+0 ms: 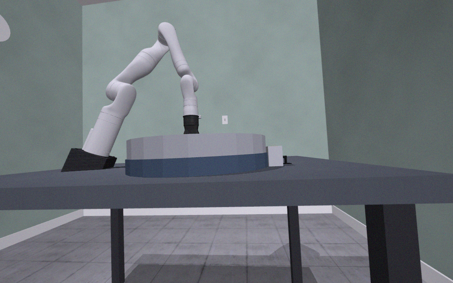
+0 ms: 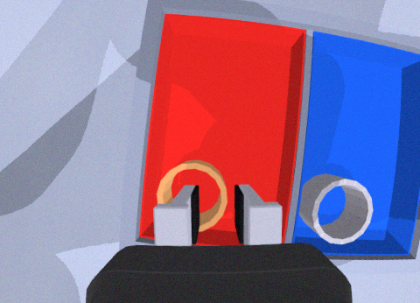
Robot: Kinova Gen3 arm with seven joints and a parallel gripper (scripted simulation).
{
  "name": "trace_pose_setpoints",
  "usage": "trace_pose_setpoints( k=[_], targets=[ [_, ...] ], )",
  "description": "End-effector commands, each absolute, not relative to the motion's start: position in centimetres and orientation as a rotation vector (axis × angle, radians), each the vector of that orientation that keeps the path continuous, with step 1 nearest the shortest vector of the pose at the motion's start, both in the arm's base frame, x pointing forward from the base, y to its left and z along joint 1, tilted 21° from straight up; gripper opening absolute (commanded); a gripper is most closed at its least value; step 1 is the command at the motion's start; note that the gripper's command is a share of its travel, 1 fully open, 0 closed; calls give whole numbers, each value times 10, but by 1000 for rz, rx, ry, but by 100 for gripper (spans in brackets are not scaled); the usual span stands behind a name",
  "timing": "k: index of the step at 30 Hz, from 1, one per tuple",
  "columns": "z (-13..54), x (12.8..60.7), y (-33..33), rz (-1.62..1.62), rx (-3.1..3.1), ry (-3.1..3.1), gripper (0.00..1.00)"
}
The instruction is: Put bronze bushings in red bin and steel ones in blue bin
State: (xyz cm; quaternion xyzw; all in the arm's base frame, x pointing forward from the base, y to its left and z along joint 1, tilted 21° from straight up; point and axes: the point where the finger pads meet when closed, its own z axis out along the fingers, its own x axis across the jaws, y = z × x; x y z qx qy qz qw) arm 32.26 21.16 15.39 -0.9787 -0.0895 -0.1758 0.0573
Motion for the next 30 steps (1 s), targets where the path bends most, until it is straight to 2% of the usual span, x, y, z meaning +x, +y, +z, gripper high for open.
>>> trace_pose_setpoints(
  k=[1,11,16,20,30],
  targets=[
    [155,321,214,-534,-2962,-280,47],
    [155,321,214,-534,-2962,-280,47],
    [205,304,206,-534,-2963,-280,47],
    [205,304,206,-534,-2963,-280,47],
    [255,286,198,-534,-2962,-280,47]
  ],
)
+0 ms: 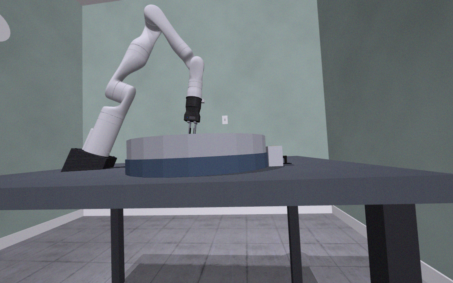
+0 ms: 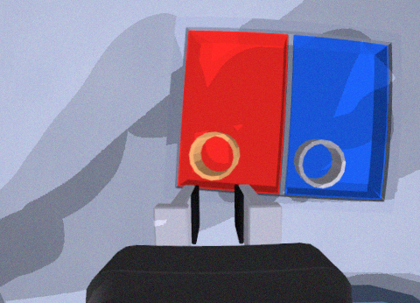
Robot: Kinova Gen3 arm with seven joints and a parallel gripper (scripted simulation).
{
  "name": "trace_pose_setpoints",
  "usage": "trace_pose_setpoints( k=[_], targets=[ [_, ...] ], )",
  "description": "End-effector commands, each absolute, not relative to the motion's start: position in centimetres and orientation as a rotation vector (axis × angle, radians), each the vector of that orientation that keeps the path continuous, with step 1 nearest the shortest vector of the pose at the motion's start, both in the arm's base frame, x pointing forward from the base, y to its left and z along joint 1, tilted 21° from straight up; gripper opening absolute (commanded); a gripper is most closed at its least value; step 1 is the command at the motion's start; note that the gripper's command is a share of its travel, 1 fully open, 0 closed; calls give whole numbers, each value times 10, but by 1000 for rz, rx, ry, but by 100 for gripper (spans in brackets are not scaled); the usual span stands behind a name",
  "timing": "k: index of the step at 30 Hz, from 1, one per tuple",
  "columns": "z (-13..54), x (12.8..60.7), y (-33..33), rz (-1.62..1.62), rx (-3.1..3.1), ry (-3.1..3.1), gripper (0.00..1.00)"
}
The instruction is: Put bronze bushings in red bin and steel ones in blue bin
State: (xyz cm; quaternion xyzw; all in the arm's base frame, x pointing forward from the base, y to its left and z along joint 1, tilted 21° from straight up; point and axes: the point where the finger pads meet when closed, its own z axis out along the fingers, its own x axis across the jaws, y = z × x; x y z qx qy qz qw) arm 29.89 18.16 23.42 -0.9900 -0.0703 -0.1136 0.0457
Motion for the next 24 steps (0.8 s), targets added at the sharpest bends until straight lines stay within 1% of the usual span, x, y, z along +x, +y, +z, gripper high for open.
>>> trace_pose_setpoints(
  k=[1,9,10,16,24],
  targets=[
    [255,286,198,-534,-2962,-280,47],
    [255,286,198,-534,-2962,-280,47],
    [258,295,192,-500,-2956,-231,47],
    [255,286,198,-534,-2963,-280,47],
    [255,286,198,-534,-2963,-280,47]
  ],
)
